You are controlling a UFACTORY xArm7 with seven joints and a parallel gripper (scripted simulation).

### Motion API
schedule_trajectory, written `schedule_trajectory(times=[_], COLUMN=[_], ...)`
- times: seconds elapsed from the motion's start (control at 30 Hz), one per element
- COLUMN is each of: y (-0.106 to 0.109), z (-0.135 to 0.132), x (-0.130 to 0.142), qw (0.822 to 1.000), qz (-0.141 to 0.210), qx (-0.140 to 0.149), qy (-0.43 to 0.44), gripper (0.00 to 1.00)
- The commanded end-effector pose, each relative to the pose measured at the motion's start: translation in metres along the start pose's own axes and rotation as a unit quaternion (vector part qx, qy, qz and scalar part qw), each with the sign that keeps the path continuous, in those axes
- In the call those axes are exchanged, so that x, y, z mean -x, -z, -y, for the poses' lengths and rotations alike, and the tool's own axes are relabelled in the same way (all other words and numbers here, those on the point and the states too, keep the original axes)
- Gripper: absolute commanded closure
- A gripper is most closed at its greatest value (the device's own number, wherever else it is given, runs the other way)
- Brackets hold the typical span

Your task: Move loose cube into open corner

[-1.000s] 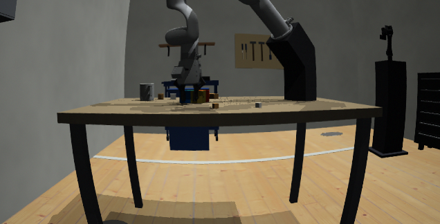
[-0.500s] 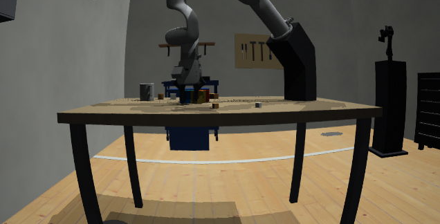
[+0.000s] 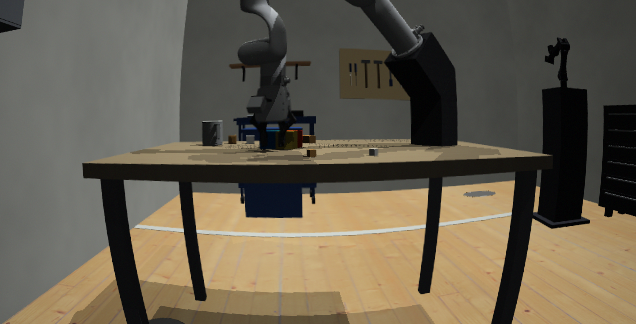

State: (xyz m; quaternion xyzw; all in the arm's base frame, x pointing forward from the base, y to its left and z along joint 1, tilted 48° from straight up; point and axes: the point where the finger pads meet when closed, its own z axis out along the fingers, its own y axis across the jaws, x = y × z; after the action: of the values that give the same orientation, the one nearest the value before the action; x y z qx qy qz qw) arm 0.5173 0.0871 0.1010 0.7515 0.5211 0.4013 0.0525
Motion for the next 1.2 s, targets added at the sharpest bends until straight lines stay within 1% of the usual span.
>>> schedule_trajectory(times=[0.0, 0.37, 0.67, 0.9, 1.17], y=[0.0, 0.001, 0.008, 0.022, 0.043], z=[-0.001, -0.001, -0.001, -0.001, -0.001], x=[-0.002, -0.003, -0.003, -0.003, -0.003], qw=[1.0, 1.0, 1.0, 1.0, 1.0], qz=[0.0, 0.0, 0.0, 0.0, 0.0], qx=[0.001, 0.001, 0.001, 0.001, 0.001], qy=[0.0, 0.0, 0.0, 0.0, 0.0], gripper=[0.5, 0.5, 0.5, 0.5, 0.5])
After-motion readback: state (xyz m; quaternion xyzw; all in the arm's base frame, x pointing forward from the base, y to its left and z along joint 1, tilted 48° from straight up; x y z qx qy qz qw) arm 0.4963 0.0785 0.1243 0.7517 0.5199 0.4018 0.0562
